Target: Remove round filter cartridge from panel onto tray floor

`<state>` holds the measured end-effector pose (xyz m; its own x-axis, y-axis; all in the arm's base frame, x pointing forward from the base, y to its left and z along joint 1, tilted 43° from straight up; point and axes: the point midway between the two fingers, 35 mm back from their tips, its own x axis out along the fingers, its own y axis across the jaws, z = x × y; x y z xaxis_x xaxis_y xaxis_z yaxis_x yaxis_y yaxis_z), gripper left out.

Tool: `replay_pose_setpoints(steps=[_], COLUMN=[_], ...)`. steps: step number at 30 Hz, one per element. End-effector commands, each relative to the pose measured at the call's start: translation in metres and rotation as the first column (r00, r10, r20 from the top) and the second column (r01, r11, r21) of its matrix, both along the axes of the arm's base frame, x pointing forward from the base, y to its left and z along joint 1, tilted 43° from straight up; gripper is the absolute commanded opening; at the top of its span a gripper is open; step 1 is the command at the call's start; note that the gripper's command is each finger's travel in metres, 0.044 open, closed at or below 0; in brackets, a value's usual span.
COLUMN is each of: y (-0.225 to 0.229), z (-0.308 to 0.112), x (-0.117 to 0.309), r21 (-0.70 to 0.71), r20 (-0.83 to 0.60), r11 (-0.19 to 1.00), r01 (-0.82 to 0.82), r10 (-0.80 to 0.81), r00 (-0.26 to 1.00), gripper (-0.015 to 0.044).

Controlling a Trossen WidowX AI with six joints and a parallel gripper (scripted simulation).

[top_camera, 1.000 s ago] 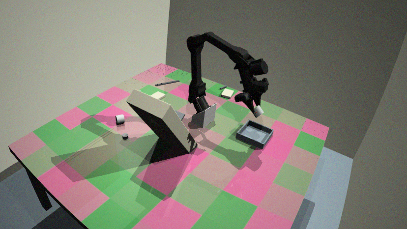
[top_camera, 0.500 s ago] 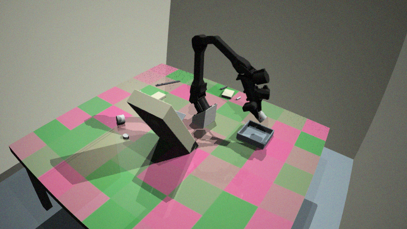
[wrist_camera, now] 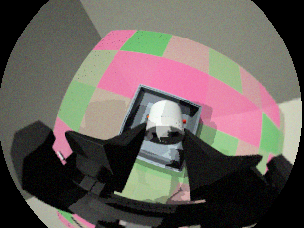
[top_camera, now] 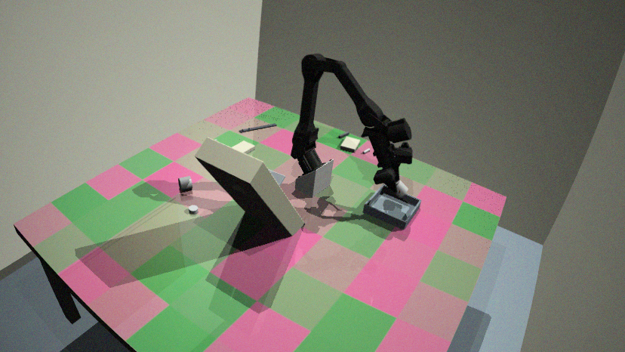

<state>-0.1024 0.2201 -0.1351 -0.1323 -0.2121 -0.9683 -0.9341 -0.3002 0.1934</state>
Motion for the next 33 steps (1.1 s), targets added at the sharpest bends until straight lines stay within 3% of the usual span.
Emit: replay_pose_setpoints(steps=[1, 8, 25, 29, 33], y=[-0.018, -0.033, -0.031, -0.022, 0.014], z=[-0.017, -0.030, -0.026, -0.019, 0.024], x=[0.001, 0.003, 0.004, 0.003, 0.001], r21=[-0.012, -0.013, -0.018, -0.018, -0.018], r20=[-0.001, -0.002, 0.005, 0.005, 0.006], r11=[1.000, 1.000, 1.000, 1.000, 1.000], r01=[0.004, 0.004, -0.002, -0.002, -0.001], r10=[-0.004, -0.004, 0.002, 0.002, 0.001], r00=[1.000, 1.000, 1.000, 1.000, 1.000], gripper=[0.0000, 0.0000, 0.0440, 0.0440, 0.0440])
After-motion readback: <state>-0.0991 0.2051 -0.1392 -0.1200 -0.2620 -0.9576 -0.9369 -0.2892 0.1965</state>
